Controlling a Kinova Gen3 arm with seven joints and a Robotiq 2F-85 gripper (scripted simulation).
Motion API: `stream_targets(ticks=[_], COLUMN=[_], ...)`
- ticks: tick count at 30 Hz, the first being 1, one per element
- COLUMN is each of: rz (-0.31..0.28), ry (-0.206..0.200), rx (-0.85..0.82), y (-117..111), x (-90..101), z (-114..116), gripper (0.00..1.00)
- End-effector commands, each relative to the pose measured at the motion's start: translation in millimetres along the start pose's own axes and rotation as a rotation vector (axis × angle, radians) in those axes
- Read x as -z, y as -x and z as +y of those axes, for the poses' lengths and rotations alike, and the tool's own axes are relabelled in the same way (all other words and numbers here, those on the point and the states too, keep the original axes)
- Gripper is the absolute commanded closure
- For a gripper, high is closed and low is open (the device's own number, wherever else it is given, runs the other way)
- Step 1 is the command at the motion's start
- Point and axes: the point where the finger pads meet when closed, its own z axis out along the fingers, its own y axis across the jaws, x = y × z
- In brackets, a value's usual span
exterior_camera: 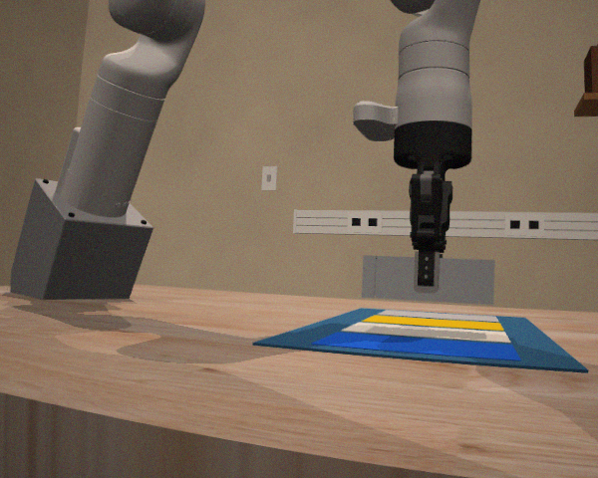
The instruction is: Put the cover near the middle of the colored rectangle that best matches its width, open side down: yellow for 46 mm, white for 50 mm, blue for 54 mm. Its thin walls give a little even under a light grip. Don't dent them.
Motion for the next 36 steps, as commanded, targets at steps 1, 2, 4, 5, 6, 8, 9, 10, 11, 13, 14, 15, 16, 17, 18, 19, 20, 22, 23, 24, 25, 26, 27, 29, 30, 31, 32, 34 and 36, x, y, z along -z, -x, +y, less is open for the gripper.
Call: stream_targets(ticks=[1,2,4,5,6,8,9,10,11,13,14,15,16,17,18,19,20,22,23,24,25,26,27,29,30,31,32,34,36], rz=[-0.003,-0.003,-0.003,-0.003,-0.003,-0.003,-0.003,-0.003,-0.003,-0.003,-0.003,-0.003,-0.003,-0.003,-0.003,-0.003,-0.003,-0.003,-0.003,-0.003,-0.003,-0.003,-0.003,-0.003,-0.003,-0.003,-0.003,-0.003,-0.003], ry=[0.0,0.0,0.0,0.0,0.0,0.0,0.0,0.0,0.0,0.0,0.0,0.0,0.0,0.0,0.0,0.0,0.0,0.0,0.0,0.0,0.0,0.0,0.0,0.0,0.0,0.0,0.0,0.0,0.0], rx=[0.0,0.0,0.0,0.0,0.0,0.0,0.0,0.0,0.0,0.0,0.0,0.0,0.0,0.0,0.0,0.0,0.0,0.0,0.0,0.0,0.0,0.0,0.0,0.0,0.0,0.0,0.0,0.0,0.0], y=[0.6,0.6,0.6,0.6,0.6,0.6,0.6,0.6,0.6,0.7,0.7,0.7,0.7,0.7,0.7,0.7,0.7,0.7,0.7,0.7,0.7,0.7,0.7,0.7,0.7,0.7,0.7,0.7,0.7], x=[-1.2,-2.8,-6.1,-7.8,-9.4,-12.4,-13.8,-15.1,-16.2,-18.1,-18.8,-19.4,-19.4,-19.4,-19.9,-20.2,-20.4,-20.6,-20.6,-20.6,-20.6,-20.6,-20.6,-20.6,-20.6,-20.6,-20.6,-20.6,-20.6], z=[0.0,0.0,0.0,-0.1,-0.1,-0.1,-0.1,-0.2,-0.2,-0.2,-0.2,-0.2,-0.2,-0.2,-0.2,-0.2,-0.2,-0.2,-0.2,-0.2,-0.2,-0.2,-0.2,-0.2,-0.2,-0.2,-0.2,-0.2,-0.2], gripper=[1.0,1.0,1.0,1.0,1.0,1.0,1.0,1.0,1.0,1.0,1.0,1.0,1.0,1.0,1.0,1.0,1.0,1.0,1.0,1.0,1.0,1.0,1.0,1.0,1.0,1.0,1.0,1.0,1.0])
